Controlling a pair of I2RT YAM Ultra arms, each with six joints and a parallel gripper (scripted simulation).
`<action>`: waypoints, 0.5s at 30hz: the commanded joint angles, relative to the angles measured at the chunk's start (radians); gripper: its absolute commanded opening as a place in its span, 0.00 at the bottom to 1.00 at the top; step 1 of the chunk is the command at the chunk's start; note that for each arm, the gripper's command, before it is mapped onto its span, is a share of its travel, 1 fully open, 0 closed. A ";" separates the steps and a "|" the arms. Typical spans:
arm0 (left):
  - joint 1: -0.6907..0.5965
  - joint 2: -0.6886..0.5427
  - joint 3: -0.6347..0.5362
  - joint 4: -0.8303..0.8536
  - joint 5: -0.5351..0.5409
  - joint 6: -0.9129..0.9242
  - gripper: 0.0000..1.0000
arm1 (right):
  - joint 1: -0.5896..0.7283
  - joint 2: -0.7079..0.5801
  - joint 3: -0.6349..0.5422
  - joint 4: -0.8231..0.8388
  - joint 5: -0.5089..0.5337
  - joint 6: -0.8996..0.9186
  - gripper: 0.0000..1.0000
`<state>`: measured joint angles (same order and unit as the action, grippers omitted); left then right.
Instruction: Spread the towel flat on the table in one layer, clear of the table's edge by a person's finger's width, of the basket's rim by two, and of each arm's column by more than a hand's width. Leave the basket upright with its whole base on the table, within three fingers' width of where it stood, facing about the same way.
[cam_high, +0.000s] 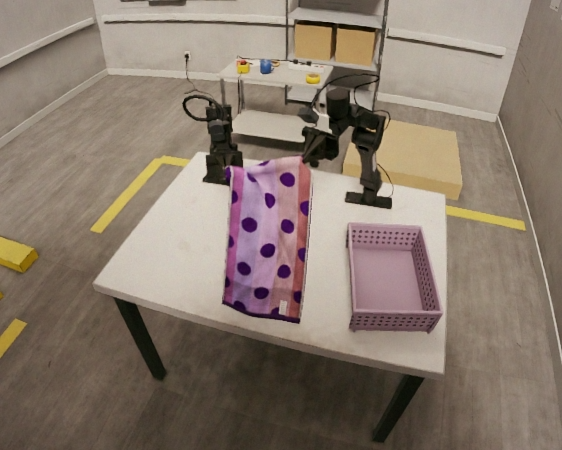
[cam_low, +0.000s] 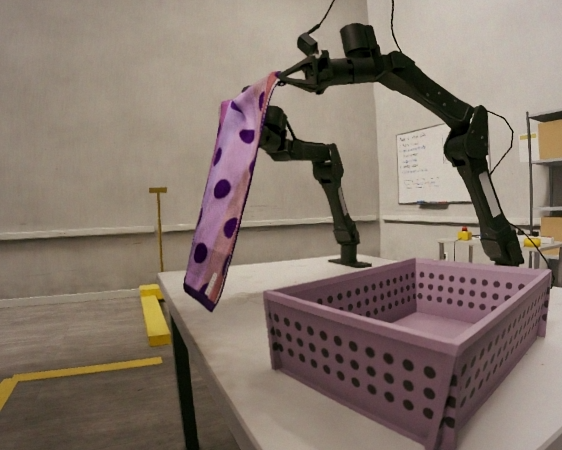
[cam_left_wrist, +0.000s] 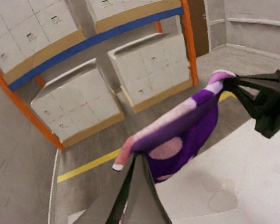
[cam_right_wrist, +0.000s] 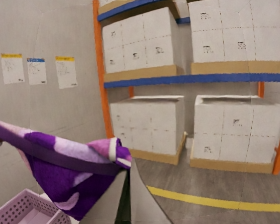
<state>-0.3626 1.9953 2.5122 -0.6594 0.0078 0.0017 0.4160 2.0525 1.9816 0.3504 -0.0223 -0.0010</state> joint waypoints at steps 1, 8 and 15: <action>0.004 0.003 0.019 0.035 -0.019 -0.007 0.00 | -0.008 -0.008 0.044 0.081 0.028 0.007 0.00; 0.022 -0.105 -0.312 0.379 -0.018 -0.005 0.00 | -0.025 0.097 0.107 0.222 0.028 0.007 0.00; 0.018 -0.130 -0.337 0.430 -0.019 -0.006 0.00 | -0.024 0.062 0.103 0.214 0.029 0.007 0.00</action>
<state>-0.3531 1.9182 2.1693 -0.3191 0.0074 0.0017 0.4049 2.1750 2.0377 0.5102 -0.0185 -0.0010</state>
